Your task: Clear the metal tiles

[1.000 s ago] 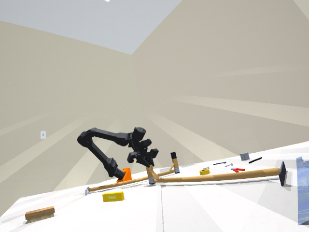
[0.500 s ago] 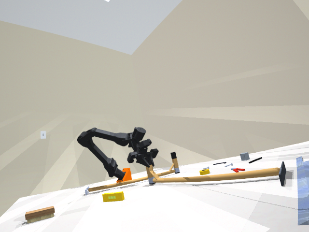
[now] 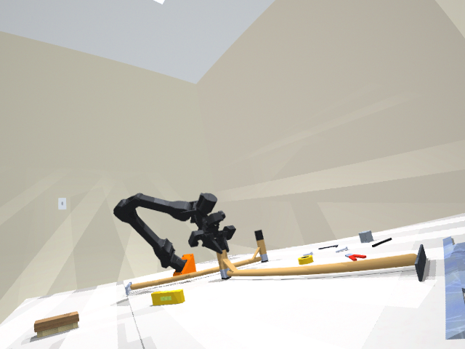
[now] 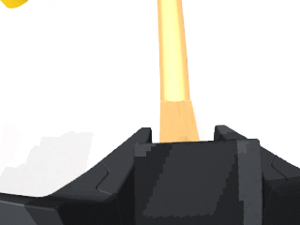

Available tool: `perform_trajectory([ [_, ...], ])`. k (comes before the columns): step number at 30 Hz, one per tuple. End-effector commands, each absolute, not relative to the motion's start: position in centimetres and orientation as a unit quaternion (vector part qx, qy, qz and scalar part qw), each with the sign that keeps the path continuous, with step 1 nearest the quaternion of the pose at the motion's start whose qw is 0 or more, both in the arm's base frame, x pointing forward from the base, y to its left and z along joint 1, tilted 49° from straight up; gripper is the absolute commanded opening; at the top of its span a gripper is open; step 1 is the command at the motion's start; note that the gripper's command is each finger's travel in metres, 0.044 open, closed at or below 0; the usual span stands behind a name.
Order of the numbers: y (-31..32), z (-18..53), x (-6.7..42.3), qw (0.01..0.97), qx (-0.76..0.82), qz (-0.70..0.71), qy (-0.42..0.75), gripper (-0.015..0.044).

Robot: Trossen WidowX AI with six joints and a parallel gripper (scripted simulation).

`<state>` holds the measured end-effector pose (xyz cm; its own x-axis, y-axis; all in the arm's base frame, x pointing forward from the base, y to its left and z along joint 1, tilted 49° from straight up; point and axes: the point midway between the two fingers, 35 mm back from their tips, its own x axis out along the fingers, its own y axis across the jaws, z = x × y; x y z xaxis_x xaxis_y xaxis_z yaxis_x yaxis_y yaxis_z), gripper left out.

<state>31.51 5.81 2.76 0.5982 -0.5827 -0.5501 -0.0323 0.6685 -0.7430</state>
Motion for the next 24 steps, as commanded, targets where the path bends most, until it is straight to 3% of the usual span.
perform_trajectory([
  [1,5.78,2.85,31.48,0.815,-0.369,-0.172,0.413,0.0],
  [11,5.68,2.6,31.47,0.815,-0.369,-0.172,0.413,0.0],
  [24,5.69,2.6,31.43,0.814,-0.369,-0.17,0.415,0.0341],
])
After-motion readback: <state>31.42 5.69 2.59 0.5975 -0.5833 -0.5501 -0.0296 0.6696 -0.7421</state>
